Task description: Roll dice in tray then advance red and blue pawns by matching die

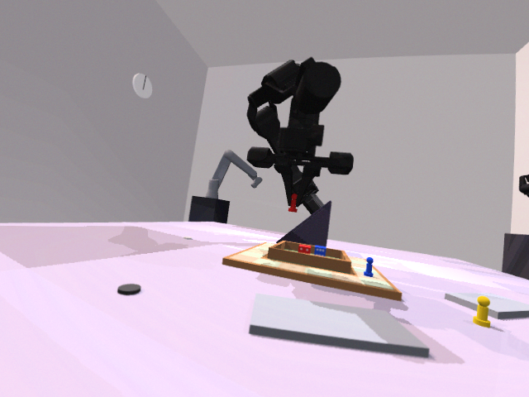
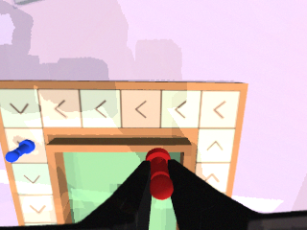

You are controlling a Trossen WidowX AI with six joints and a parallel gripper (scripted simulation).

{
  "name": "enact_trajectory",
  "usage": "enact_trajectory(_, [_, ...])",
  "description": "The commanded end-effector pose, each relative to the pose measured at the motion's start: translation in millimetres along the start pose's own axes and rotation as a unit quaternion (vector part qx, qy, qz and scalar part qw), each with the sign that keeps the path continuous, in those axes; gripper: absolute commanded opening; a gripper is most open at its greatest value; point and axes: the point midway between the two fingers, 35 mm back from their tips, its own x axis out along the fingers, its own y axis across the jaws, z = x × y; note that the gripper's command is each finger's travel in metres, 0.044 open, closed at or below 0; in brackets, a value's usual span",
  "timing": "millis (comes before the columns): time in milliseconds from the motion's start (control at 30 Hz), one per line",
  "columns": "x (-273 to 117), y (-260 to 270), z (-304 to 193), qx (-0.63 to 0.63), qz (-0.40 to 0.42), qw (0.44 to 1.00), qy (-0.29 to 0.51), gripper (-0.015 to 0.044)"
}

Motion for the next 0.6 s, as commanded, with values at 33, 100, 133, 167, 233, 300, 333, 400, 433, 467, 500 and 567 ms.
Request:
enact_trajectory(33, [16.2,35.8,8.1,0.000,0.002,1.000,0.002,0.0000])
enact_trajectory(100, [21.4,47.4,10.1,0.000,0.002,1.000,0.002,0.0000])
enact_trajectory(133, [24.1,53.2,10.9,0.000,0.002,1.000,0.002,0.0000])
enact_trajectory(167, [26.8,59.0,11.7,0.000,0.002,1.000,0.002,0.0000])
enact_trajectory(233, [32.3,70.7,12.9,0.000,0.002,1.000,0.002,0.0000])
enact_trajectory(300, [38.0,82.4,13.6,0.000,0.002,1.000,0.002,0.0000])
enact_trajectory(333, [40.9,88.3,13.9,0.000,0.002,1.000,0.002,0.0000])
enact_trajectory(400, [46.2,98.9,14.0,0.001,0.001,1.000,0.002,0.0000])
enact_trajectory(433, [47.6,101.7,14.0,0.001,0.001,1.000,0.002,0.0000])
enact_trajectory(467, [48.1,102.7,14.0,0.001,0.001,1.000,0.002,0.0000])
enact_trajectory(500, [48.1,102.7,14.0,0.001,0.001,1.000,0.002,0.0000])
enact_trajectory(567, [48.1,102.7,14.0,0.001,0.001,1.000,0.002,0.0000])
